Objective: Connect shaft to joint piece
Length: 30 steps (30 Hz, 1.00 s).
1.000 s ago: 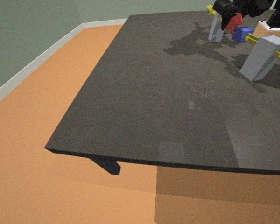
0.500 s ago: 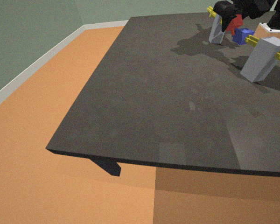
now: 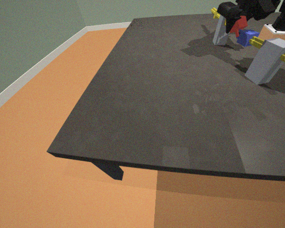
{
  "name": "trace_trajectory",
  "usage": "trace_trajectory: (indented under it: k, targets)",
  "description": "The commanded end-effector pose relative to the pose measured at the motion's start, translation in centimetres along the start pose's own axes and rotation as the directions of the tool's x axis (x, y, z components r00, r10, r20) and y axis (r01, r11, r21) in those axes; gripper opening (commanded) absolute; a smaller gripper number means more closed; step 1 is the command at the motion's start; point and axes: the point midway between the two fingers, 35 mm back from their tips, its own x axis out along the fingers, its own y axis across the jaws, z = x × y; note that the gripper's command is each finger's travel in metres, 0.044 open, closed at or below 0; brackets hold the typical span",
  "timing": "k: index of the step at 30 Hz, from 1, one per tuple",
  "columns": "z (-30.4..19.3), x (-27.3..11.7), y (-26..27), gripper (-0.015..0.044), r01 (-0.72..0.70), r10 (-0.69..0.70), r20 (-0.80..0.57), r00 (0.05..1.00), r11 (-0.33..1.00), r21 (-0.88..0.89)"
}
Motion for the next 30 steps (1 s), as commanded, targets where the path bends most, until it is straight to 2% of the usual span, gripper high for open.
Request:
trace_trajectory:
  k: [1, 12, 14, 19, 25, 30]
  targets:
    - [-0.04, 0.02, 0.0, 0.0182, 0.0, 0.0, -0.002, 1.0, 1.0, -0.003]
    - [-0.04, 0.02, 0.0, 0.0182, 0.0, 0.0, -0.002, 1.0, 1.0, -0.003]
    - [0.0, 0.0, 0.0, 0.0147, 0.0, 0.0, 0.0, 1.0, 1.0, 0.0]
    - [0.0, 0.0, 0.0, 0.0147, 0.0, 0.0, 0.0, 1.0, 1.0, 0.0]
    - [0.0, 0.0, 0.0, 0.0, 0.0, 0.0, 0.0, 1.0, 1.0, 0.0]
    - [-0.01, 0.02, 0.01, 0.0, -0.001, 0.001, 0.005, 1.0, 1.0, 0.003]
